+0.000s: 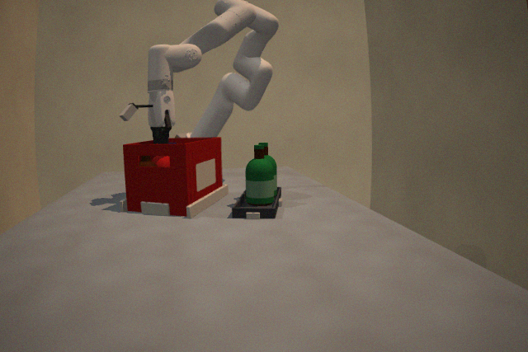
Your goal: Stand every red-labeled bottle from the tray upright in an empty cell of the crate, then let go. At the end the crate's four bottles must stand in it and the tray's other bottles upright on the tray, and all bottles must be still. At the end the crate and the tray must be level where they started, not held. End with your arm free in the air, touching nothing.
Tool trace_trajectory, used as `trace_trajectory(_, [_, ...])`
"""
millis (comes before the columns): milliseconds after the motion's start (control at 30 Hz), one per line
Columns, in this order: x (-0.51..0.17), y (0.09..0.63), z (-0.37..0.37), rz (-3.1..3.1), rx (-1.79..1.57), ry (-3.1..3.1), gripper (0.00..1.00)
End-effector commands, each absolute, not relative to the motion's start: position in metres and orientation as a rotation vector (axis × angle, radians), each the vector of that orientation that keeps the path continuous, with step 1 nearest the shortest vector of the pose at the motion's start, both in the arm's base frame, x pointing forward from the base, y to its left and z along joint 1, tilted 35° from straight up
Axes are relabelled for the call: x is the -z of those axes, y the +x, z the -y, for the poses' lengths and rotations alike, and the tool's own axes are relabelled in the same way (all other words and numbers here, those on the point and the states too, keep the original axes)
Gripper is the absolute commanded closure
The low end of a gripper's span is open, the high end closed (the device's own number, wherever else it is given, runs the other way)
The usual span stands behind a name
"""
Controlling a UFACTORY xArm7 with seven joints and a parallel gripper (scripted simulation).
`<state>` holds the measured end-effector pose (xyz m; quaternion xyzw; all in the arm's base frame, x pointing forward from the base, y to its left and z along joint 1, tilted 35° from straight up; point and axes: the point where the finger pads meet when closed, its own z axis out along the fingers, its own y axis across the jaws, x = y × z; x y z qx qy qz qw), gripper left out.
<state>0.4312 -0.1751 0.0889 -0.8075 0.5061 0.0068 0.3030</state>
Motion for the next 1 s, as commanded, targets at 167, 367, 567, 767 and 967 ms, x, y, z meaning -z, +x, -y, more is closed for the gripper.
trace_trajectory(167, [-0.088, 0.4325, 0.1762, -1.344, -0.011, -2.14, 1.0])
trace_trajectory(367, [-0.0872, 0.4328, 0.1757, -1.344, -0.011, -2.14, 1.0])
trace_trajectory(567, [-0.0867, 0.433, 0.1754, -1.344, -0.011, -2.14, 1.0])
trace_trajectory(767, [-0.0866, 0.433, 0.1753, -1.344, -0.011, -2.14, 1.0])
trace_trajectory(967, [-0.0866, 0.433, 0.1753, -1.344, -0.011, -2.14, 1.0])
